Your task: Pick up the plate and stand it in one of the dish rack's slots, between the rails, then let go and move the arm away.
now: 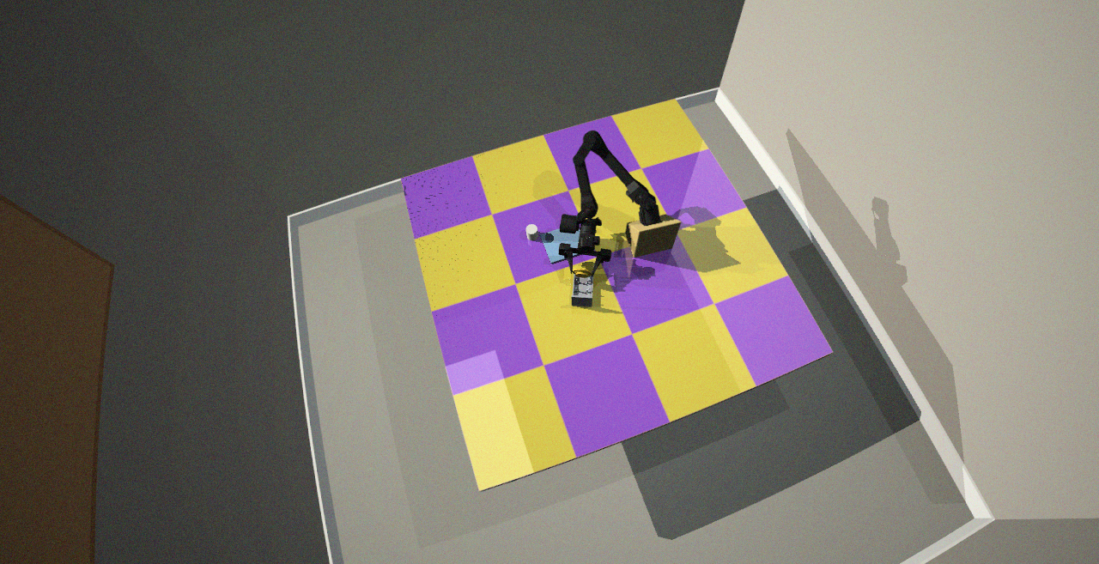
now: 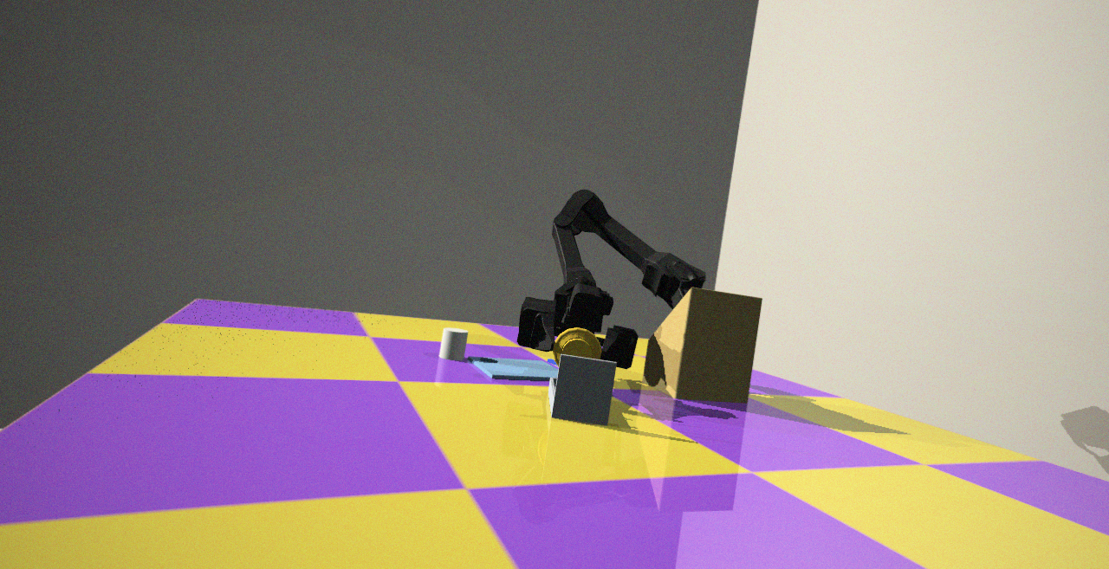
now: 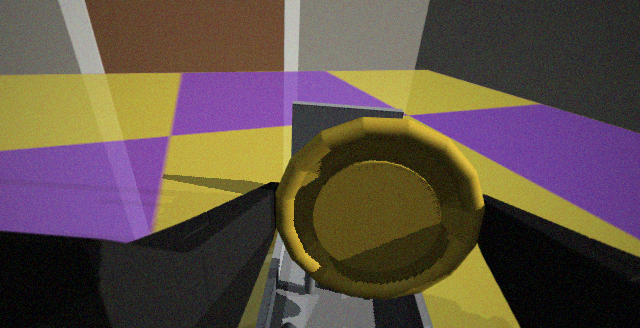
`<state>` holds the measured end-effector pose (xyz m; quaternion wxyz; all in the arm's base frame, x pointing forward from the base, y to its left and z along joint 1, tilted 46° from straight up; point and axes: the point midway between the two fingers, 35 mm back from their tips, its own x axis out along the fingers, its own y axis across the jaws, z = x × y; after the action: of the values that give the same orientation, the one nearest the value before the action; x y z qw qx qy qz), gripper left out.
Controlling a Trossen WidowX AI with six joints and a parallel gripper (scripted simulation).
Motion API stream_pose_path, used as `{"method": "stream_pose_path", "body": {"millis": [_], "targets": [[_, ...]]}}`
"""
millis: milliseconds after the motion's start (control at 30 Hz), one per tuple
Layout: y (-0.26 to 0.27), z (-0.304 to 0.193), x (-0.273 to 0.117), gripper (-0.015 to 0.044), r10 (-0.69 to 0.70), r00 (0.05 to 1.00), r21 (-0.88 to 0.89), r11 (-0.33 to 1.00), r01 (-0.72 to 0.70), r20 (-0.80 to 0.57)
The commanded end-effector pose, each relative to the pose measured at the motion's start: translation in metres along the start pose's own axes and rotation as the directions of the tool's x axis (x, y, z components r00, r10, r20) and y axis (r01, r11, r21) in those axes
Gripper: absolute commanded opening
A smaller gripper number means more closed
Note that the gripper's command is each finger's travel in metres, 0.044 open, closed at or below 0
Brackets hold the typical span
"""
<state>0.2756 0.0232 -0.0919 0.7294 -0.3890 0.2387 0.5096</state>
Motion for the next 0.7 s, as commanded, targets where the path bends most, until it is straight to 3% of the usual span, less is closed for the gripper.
{"method": "stream_pose_path", "body": {"millis": [0, 567, 667], "targets": [[0.005, -0.006, 0.001, 0.0, 0.005, 1.0, 0.003, 1.0, -0.005, 0.0], [0.008, -0.015, 0.001, 0.0, 0.007, 1.0, 0.011, 1.0, -0.007, -0.009], [0.008, -0.016, 0.002, 0.0079, 0.008, 1.0, 0.007, 1.0, -0.008, -0.008]]}}
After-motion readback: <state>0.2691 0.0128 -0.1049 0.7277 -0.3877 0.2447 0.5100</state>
